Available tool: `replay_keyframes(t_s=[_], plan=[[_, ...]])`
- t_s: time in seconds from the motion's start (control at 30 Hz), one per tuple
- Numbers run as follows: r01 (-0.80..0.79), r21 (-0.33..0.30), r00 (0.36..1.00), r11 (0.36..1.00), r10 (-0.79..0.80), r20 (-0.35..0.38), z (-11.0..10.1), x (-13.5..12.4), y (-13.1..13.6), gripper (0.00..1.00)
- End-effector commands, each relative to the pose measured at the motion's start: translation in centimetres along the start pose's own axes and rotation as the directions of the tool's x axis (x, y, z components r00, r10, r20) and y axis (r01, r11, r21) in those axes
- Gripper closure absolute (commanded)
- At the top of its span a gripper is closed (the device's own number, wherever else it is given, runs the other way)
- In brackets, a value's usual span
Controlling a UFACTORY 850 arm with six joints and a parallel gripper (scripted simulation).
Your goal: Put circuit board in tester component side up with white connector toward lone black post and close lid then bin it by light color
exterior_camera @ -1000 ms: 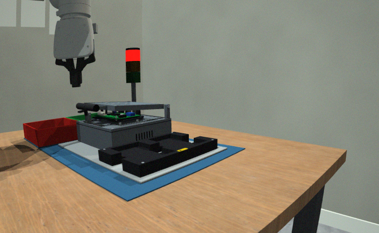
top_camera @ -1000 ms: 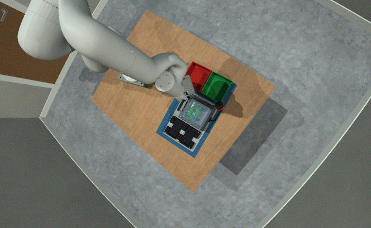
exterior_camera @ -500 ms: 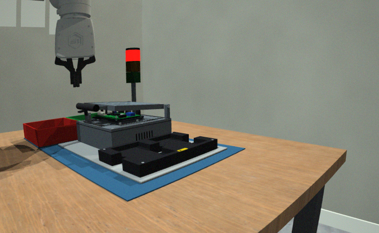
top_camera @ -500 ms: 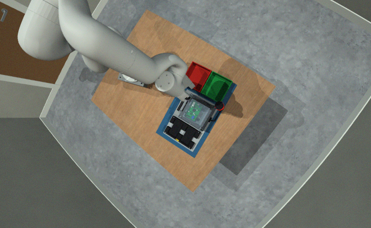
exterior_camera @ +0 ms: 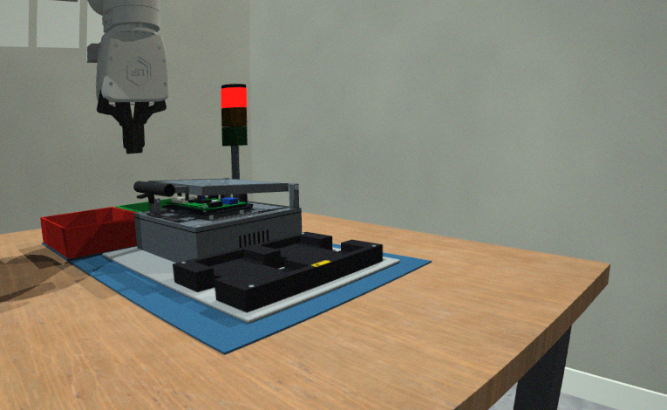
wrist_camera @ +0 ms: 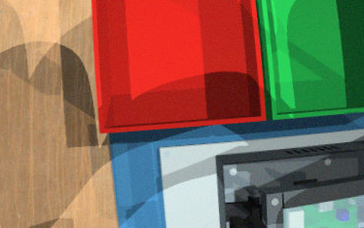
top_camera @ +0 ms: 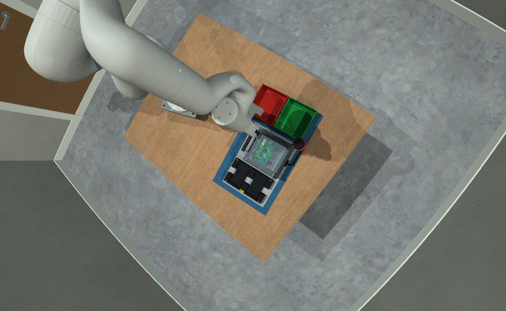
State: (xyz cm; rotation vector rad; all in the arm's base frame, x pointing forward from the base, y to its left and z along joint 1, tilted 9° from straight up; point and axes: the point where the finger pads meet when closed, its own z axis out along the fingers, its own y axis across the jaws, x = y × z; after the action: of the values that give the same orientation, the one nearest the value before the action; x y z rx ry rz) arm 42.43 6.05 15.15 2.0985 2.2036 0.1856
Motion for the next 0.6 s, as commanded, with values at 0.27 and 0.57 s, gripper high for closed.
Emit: replay_keyframes(t_s=[0.27,0.57], plan=[[0.063,0.001,0.998,0.998,-0.063,-0.028,-0.05,0.0,0.08,1.0],[0.063,0.001,0.998,0.998,-0.063,-0.028,-0.05,0.0,0.08,0.72]])
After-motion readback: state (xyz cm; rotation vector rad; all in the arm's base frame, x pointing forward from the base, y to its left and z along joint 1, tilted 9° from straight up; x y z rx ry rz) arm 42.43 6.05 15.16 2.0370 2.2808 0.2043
